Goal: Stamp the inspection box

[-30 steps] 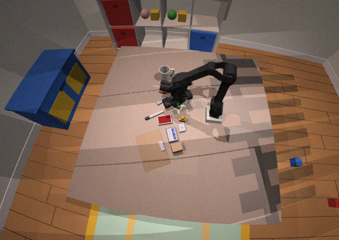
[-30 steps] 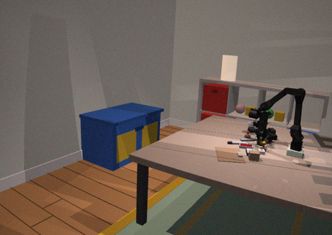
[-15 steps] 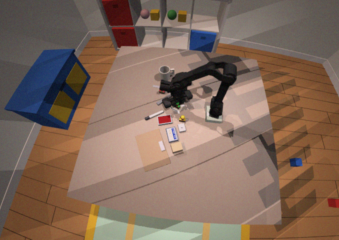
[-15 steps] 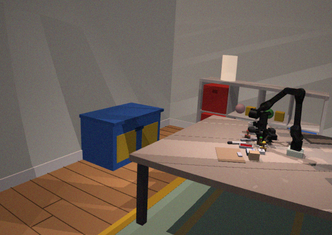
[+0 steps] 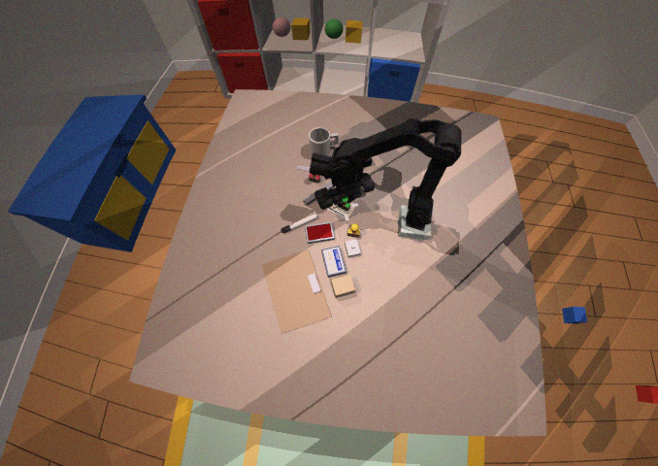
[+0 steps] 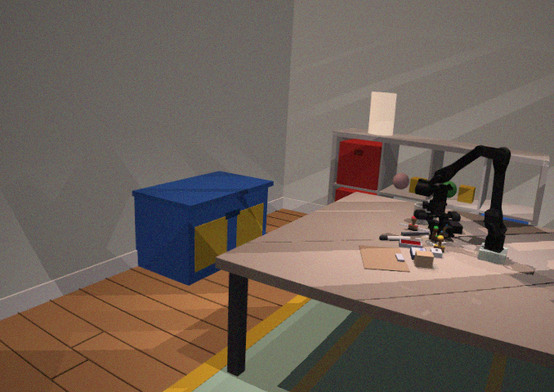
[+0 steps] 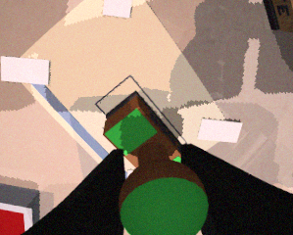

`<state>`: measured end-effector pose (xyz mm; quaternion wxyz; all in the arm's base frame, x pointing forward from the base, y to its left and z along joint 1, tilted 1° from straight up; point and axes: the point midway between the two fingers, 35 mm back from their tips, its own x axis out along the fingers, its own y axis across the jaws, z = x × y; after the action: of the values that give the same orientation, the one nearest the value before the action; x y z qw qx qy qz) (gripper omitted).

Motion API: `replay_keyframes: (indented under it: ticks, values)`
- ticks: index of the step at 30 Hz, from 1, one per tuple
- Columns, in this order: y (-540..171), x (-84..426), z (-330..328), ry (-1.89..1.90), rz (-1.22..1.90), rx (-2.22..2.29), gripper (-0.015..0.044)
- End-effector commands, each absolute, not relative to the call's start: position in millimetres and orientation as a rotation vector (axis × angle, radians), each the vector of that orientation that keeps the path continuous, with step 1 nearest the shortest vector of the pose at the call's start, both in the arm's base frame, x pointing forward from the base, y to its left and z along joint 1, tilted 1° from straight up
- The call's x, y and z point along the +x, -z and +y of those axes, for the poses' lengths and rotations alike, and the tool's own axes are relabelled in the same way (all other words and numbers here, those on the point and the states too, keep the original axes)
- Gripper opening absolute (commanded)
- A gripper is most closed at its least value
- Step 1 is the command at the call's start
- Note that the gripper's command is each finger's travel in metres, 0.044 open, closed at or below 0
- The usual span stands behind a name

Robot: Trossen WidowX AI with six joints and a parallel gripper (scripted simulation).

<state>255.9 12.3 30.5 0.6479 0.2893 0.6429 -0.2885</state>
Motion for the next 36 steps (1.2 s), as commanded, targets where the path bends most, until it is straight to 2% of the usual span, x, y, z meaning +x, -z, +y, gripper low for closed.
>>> replay_keyframes:
  ticks: [1,36]
  values:
    - [-37,258,13,0.654,1.456,0.662,0.0]
    - [-91,256,13,0.654,1.456,0.662,0.0]
